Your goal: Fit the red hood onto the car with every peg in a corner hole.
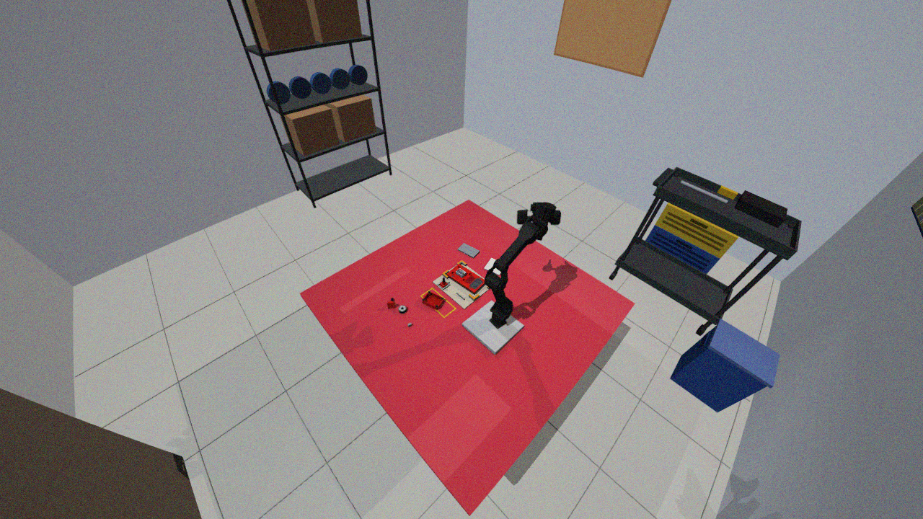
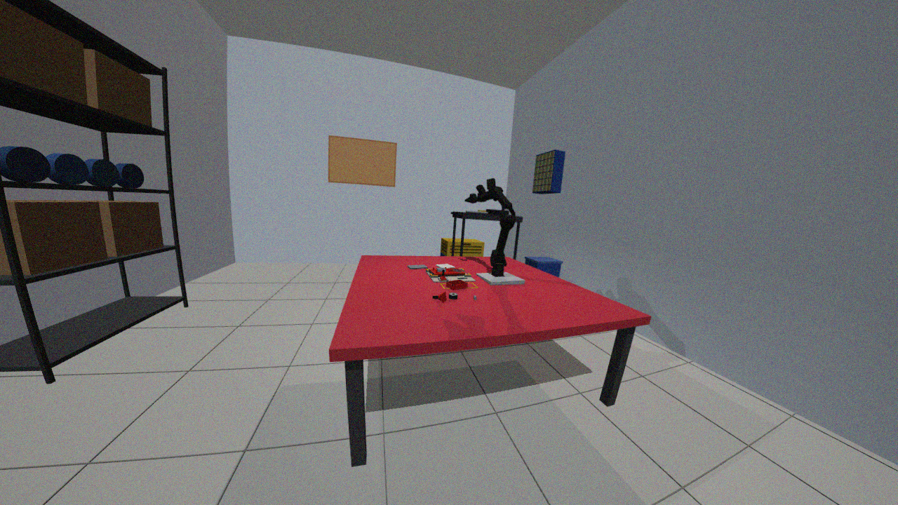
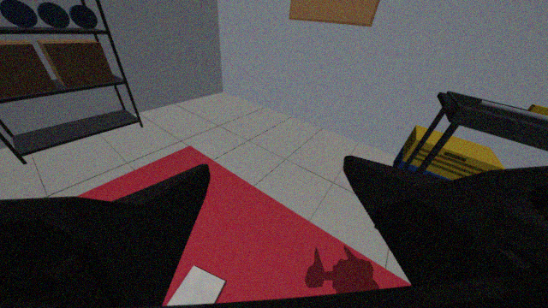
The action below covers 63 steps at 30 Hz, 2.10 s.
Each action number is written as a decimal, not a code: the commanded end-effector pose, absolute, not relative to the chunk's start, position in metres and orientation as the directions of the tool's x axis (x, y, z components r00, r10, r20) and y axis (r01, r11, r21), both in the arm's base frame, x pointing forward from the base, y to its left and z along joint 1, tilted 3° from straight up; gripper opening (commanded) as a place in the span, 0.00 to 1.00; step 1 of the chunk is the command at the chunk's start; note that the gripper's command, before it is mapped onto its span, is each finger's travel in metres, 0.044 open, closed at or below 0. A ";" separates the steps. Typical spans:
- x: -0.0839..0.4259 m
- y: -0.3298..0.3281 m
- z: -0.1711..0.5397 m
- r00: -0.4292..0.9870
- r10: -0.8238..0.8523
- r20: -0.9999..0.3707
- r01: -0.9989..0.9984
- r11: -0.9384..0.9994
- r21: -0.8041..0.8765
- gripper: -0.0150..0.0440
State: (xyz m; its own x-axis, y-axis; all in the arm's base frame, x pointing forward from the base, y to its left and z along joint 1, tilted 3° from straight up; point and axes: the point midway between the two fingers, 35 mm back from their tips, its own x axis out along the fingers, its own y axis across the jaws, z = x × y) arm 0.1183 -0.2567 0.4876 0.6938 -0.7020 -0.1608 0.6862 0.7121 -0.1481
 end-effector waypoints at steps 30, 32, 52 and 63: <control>0.370 -0.085 0.283 0.923 -0.094 -0.373 0.105 0.994 0.009 1.00; 0.377 -0.057 0.265 0.920 -0.050 -0.388 0.058 0.998 0.010 1.00; 0.276 0.192 0.100 0.810 0.323 -0.490 -0.398 0.916 -0.053 1.00; 0.270 0.197 0.090 0.806 0.334 -0.489 -0.413 0.909 -0.058 1.00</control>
State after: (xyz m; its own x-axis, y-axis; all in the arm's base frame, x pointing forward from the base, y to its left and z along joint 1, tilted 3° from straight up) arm 0.2710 0.1969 0.0948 0.8075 0.3372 -0.4839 -0.4142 0.9083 -0.0582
